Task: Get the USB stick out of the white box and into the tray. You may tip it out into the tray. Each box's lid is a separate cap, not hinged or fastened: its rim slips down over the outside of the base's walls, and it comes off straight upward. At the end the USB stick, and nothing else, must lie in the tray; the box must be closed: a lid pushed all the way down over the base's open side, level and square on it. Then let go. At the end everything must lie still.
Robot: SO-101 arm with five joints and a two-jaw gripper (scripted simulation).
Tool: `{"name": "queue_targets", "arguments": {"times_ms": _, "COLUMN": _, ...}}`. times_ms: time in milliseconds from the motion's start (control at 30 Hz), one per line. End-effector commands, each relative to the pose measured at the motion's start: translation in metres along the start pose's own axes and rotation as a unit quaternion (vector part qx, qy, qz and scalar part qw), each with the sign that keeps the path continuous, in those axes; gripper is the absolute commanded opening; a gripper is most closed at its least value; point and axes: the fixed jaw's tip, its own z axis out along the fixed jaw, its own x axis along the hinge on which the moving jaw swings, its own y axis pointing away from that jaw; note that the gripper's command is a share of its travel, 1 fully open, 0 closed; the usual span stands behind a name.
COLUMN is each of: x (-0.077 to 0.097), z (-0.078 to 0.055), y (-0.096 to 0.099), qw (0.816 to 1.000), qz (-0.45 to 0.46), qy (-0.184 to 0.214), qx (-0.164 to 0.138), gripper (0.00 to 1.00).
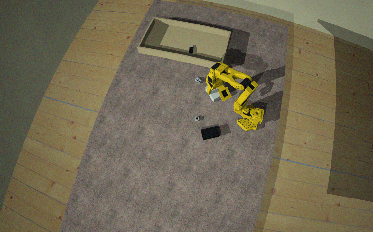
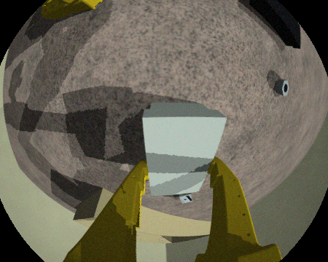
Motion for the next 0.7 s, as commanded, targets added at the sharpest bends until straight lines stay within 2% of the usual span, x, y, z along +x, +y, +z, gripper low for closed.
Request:
{"name": "queue_targets", "arguments": {"times_ms": 0, "x": 0.0055, "z": -0.0033, "y": -0.0033, "qw": 1.0, "qz": 0.001, "qy": 0.017, "qx": 0.006, "gripper": 0.22}}
{"name": "queue_targets", "arguments": {"times_ms": 667, "x": 0.0056, "z": -0.0007, "y": -0.0034, "qw": 1.0, "qz": 0.001, "qy": 0.017, "qx": 0.006, "gripper": 0.22}}
